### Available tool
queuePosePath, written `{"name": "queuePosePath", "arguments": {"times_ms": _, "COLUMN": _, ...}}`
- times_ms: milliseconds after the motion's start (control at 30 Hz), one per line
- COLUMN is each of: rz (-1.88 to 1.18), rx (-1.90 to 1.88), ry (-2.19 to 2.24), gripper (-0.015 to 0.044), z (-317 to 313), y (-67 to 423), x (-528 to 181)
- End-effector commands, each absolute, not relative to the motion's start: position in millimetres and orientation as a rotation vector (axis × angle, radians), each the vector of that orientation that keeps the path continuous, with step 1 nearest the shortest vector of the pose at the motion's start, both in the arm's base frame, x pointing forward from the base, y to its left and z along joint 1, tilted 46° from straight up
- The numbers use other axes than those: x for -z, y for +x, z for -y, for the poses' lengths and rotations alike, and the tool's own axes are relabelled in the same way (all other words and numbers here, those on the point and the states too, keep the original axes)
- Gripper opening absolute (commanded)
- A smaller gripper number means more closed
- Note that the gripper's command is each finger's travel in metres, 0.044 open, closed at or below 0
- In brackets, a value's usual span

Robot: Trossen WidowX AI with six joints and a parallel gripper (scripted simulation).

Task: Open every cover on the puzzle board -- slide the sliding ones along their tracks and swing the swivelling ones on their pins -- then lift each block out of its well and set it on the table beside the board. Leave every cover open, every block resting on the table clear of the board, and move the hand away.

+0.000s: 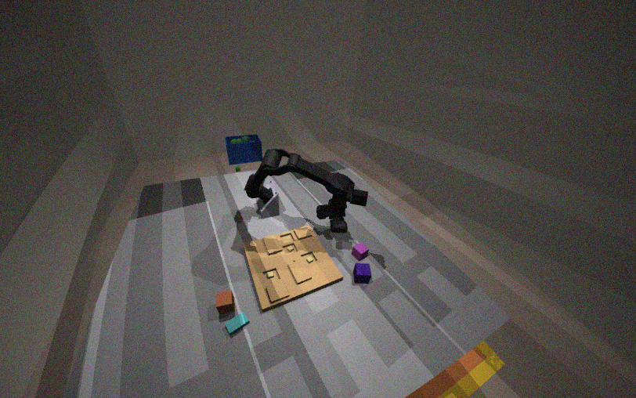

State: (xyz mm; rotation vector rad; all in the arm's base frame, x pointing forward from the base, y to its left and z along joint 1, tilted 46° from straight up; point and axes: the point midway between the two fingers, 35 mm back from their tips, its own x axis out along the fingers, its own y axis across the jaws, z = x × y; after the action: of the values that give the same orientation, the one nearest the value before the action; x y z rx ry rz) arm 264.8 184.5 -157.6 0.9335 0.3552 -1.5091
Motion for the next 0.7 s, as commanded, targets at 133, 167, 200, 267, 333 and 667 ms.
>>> {"name": "queuePosePath", "arguments": {"times_ms": 133, "rz": -0.353, "rx": 1.511, "ry": 0.922, "gripper": 0.008, "z": -173, "y": 264, "x": 167}}
{"name": "queuePosePath", "arguments": {"times_ms": 167, "rz": -0.353, "rx": 1.511, "ry": 0.922, "gripper": 0.008, "z": -171, "y": 265, "x": 168}}
{"name": "queuePosePath", "arguments": {"times_ms": 200, "rz": -0.353, "rx": 1.511, "ry": 0.922, "gripper": 0.008, "z": -170, "y": 265, "x": 169}}
{"name": "queuePosePath", "arguments": {"times_ms": 267, "rz": -0.353, "rx": 1.511, "ry": 0.922, "gripper": 0.008, "z": -168, "y": 265, "x": 171}}
{"name": "queuePosePath", "arguments": {"times_ms": 333, "rz": -0.352, "rx": 1.511, "ry": 0.921, "gripper": 0.008, "z": -165, "y": 265, "x": 173}}
{"name": "queuePosePath", "arguments": {"times_ms": 667, "rz": -0.351, "rx": 1.511, "ry": 0.92, "gripper": 0.008, "z": -153, "y": 265, "x": 184}}
